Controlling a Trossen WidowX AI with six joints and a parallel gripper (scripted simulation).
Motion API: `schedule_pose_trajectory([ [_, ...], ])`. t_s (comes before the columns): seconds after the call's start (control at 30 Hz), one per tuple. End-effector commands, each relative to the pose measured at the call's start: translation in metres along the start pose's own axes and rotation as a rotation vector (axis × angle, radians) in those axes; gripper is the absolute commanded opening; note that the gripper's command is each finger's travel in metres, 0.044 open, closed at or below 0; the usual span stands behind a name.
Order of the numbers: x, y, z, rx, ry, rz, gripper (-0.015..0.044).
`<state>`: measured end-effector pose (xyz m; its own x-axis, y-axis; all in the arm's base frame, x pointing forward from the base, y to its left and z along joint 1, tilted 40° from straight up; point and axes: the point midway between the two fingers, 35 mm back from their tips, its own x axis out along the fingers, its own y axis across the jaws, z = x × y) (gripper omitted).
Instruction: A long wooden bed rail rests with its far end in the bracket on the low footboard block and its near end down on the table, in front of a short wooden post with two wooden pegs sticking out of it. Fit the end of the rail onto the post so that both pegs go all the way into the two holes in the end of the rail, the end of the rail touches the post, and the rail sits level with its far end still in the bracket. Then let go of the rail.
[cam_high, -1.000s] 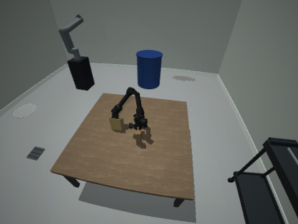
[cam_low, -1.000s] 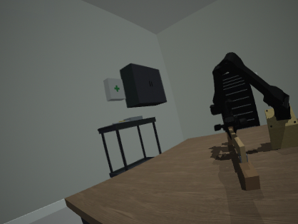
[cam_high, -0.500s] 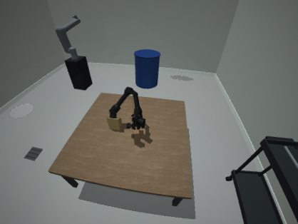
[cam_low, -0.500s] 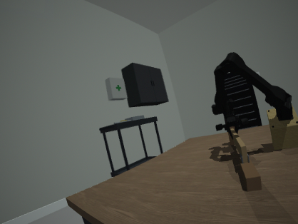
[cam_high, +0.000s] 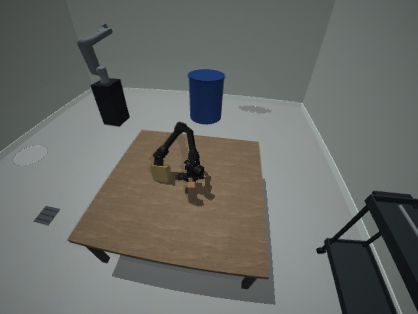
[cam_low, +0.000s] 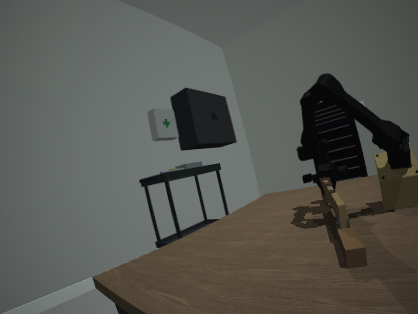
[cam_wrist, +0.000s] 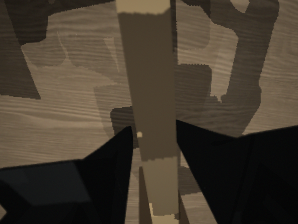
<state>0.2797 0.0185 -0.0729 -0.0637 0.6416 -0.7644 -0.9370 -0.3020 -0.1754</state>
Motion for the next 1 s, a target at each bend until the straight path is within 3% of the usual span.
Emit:
schedule_pose_trajectory([
  [0.0, 0.000, 0.000, 0.000, 0.000, 0.000, -0.001, 0.0263],
  [0.23, 0.000, 0.000, 0.000, 0.000, 0.000, -0.001, 0.0440],
  [0.53, -0.029, 0.000, 0.029, 0.000, 0.005, -0.009, 0.0440],
  [0.97, -0.030, 0.001, 0.030, 0.000, 0.005, -0.010, 0.0440],
])
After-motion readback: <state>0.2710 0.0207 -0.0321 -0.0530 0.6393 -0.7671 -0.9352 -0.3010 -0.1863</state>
